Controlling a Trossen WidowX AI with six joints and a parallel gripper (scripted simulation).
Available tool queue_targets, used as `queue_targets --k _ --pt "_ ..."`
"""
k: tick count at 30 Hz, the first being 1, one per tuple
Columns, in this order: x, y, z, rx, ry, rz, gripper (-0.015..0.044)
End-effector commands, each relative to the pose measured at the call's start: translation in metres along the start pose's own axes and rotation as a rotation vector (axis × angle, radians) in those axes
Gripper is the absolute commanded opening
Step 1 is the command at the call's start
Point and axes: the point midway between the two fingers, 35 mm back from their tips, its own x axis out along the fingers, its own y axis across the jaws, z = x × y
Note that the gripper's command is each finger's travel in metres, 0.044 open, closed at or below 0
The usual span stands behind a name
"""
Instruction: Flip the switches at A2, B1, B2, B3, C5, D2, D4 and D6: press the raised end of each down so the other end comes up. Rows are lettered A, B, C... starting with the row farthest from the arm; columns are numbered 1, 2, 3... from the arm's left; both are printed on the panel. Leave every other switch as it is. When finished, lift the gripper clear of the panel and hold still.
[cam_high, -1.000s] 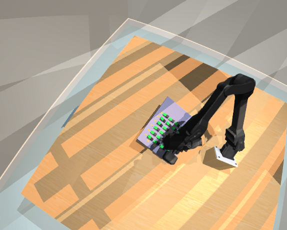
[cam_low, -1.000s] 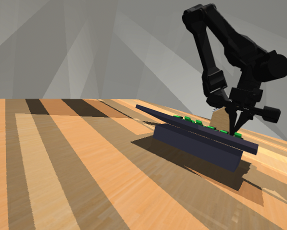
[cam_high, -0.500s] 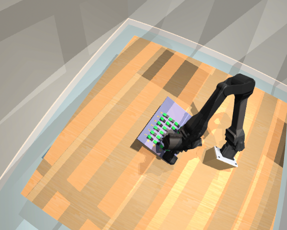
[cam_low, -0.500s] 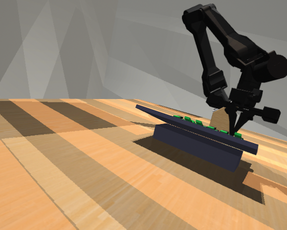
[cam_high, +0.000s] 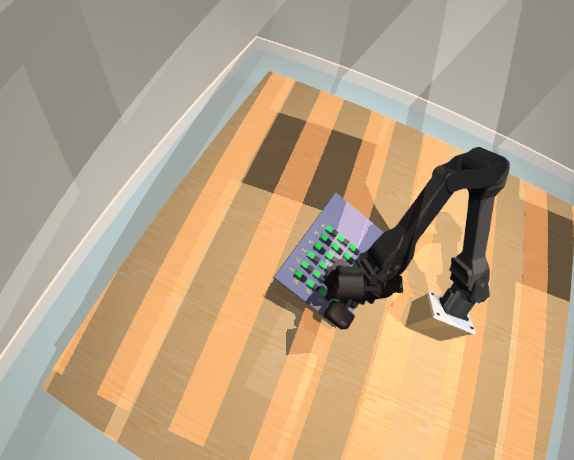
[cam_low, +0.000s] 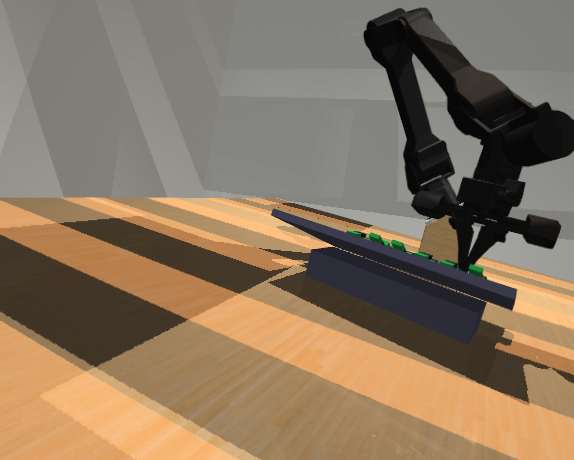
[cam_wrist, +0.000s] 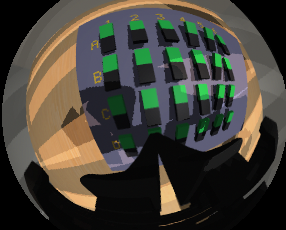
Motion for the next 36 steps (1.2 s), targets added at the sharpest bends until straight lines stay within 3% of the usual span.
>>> queue_targets --k 1,6,12,17,24,29,36 --pt "0.001 -0.001 0.0 -0.004 0.0 -0.005 0.0" --pt "-0.002 0.0 0.0 -0.001 0.001 0.0 0.0" --pt "-0.064 0.0 -0.003 -0.004 -0.024 -0.001 0.0" --pt "-0.064 -0.002 -0.003 -0.004 -0.024 -0.001 0.0" --pt "-0.064 -0.059 -0.002 -0.006 -0.023 -0.005 0.0" --pt "-0.064 -0.061 -0.002 -0.006 -0.024 -0.005 0.0" --pt "-0.029 -0.061 -0.001 -0.006 0.001 -0.007 0.0"
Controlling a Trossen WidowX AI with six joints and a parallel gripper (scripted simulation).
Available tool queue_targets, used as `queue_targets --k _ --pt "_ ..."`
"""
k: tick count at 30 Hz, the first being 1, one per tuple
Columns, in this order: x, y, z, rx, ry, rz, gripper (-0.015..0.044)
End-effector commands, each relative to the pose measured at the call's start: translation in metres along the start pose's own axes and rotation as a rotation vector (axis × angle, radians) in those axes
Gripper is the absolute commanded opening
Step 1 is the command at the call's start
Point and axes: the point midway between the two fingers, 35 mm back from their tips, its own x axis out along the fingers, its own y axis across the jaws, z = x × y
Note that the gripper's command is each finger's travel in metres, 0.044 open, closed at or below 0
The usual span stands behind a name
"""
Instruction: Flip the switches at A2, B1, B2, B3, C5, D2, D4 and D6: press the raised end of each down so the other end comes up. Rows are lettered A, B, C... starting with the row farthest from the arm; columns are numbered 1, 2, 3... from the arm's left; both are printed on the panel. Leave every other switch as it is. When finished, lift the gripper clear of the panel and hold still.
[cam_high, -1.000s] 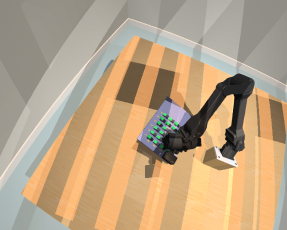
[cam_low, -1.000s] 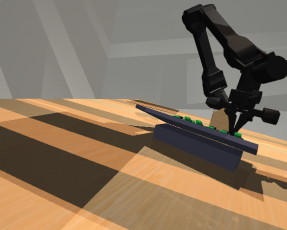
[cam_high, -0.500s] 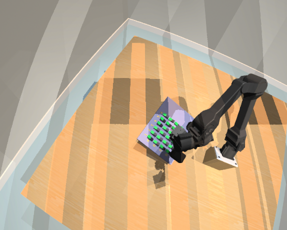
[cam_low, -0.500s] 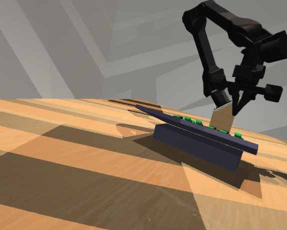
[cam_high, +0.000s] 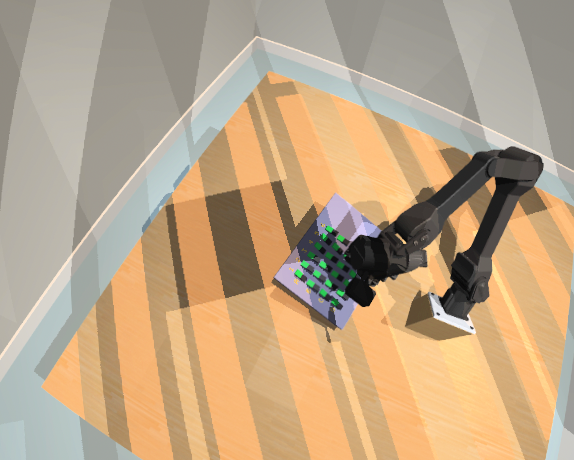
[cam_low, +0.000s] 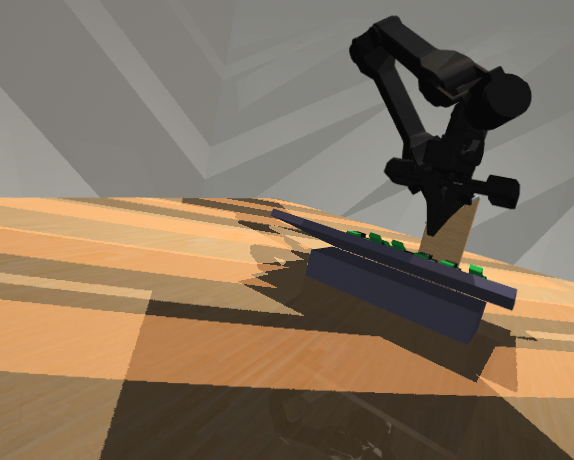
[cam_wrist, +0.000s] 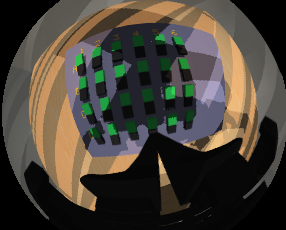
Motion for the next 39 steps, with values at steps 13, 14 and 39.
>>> queue_targets --k 13,14,39 --pt "0.024 -0.003 -0.002 -0.009 0.01 -0.011 0.0" --pt "0.025 -0.003 -0.002 -0.009 0.01 -0.011 0.0" --pt "0.037 -0.003 -0.002 -0.009 0.01 -0.011 0.0"
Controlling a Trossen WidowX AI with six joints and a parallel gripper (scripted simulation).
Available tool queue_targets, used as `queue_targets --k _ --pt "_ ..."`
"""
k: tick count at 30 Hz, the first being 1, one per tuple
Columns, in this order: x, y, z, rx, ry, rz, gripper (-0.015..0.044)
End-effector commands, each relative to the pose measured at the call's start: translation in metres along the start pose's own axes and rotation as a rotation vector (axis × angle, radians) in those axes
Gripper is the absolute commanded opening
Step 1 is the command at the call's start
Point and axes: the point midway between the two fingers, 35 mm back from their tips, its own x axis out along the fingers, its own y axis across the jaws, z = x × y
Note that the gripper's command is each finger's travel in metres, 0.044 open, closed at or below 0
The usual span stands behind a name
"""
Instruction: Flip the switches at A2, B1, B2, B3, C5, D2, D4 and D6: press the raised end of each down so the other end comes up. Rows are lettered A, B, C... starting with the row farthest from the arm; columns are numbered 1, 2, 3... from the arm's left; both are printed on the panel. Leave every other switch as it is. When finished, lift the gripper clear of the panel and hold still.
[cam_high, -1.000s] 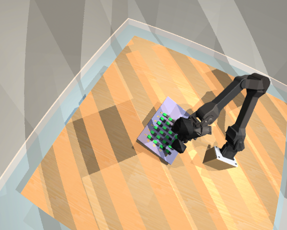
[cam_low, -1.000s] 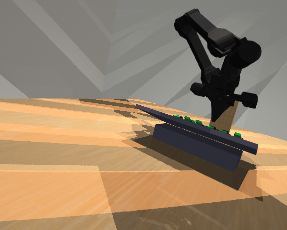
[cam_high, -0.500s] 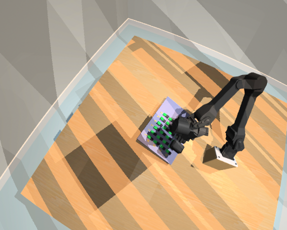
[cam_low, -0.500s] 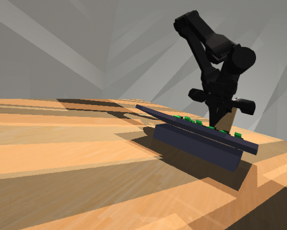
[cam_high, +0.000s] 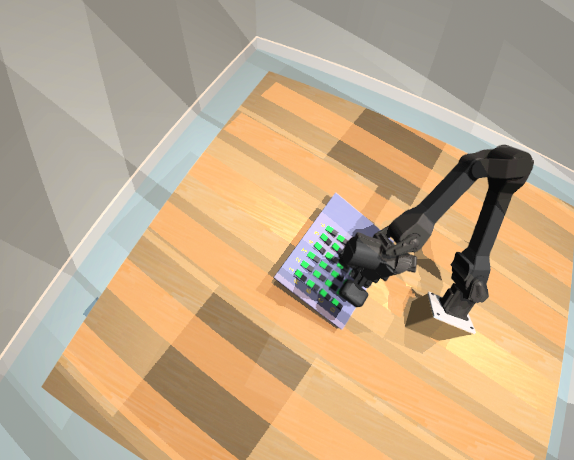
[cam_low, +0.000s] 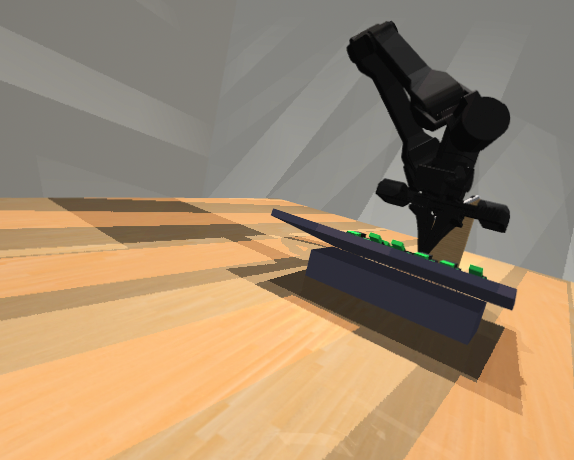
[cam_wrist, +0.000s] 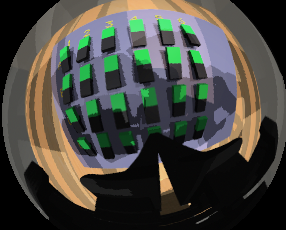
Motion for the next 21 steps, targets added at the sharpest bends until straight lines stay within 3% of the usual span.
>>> queue_targets --k 1,21 --pt "0.0003 -0.0009 0.0001 -0.004 -0.002 -0.006 0.0" --pt "0.0024 -0.0009 0.0001 -0.004 -0.002 -0.006 0.0"
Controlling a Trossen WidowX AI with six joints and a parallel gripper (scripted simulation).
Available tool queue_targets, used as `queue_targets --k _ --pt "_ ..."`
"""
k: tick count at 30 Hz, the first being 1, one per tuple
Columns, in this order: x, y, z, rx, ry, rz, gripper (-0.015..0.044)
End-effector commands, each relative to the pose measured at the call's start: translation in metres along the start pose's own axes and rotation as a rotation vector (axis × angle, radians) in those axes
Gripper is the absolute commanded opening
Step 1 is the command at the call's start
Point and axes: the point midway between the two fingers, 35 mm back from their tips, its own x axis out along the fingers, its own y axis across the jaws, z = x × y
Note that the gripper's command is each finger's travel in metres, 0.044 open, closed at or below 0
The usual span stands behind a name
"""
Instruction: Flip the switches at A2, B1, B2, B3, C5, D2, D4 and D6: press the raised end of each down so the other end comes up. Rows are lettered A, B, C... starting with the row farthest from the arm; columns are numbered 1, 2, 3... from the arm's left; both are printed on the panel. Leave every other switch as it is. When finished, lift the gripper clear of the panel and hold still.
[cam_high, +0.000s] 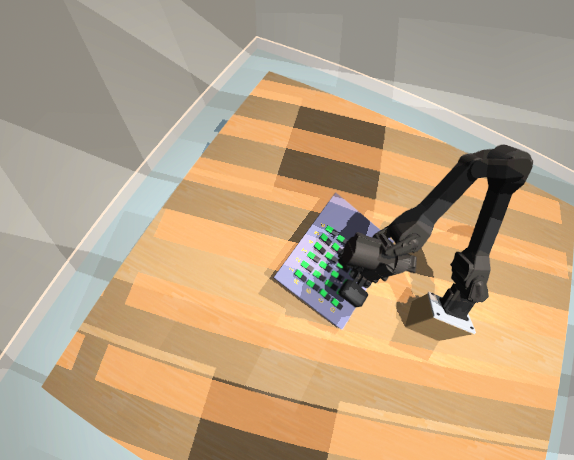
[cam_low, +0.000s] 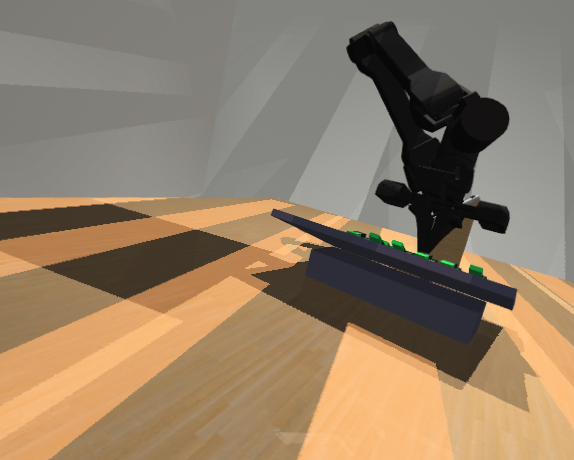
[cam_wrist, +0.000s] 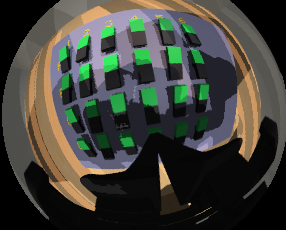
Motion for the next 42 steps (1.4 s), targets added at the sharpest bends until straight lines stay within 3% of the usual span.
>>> queue_targets --k 1,31,38,42 --pt "0.001 -0.001 0.0 -0.004 -0.001 -0.006 0.0" --pt "0.005 -0.001 0.0 -0.004 -0.001 -0.006 0.0" --pt "-0.058 0.0 -0.002 -0.004 -0.024 -0.003 0.0" --pt "-0.06 0.0 -0.003 -0.004 -0.026 -0.003 0.0"
